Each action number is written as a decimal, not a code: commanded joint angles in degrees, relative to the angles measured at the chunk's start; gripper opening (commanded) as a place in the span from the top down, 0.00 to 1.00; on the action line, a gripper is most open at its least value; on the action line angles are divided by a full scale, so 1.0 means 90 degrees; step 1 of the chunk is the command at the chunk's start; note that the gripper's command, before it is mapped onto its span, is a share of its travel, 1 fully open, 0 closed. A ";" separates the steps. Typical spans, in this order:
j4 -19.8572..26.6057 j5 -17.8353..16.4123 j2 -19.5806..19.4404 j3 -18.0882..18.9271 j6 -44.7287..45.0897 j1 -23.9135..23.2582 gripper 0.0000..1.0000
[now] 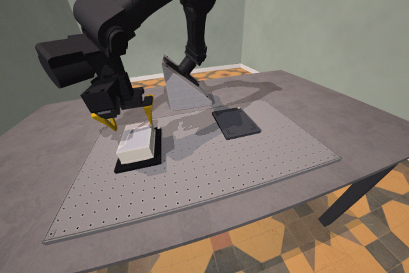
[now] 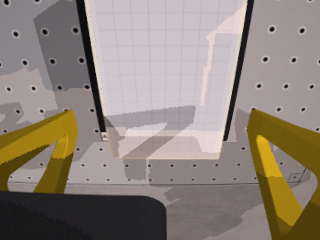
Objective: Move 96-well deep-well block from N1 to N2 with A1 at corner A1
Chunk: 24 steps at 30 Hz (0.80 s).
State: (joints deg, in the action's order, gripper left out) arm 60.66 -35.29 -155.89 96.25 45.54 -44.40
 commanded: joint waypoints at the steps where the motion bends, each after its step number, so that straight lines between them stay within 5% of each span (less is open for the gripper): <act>1: -0.0178 -0.0075 0.0045 -0.0007 -0.0076 -0.0025 0.00; 24: -0.1020 -0.0233 -0.0152 -0.0432 -0.0447 0.0312 0.00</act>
State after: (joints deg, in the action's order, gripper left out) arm 52.90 -36.80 -157.69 92.23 42.19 -41.32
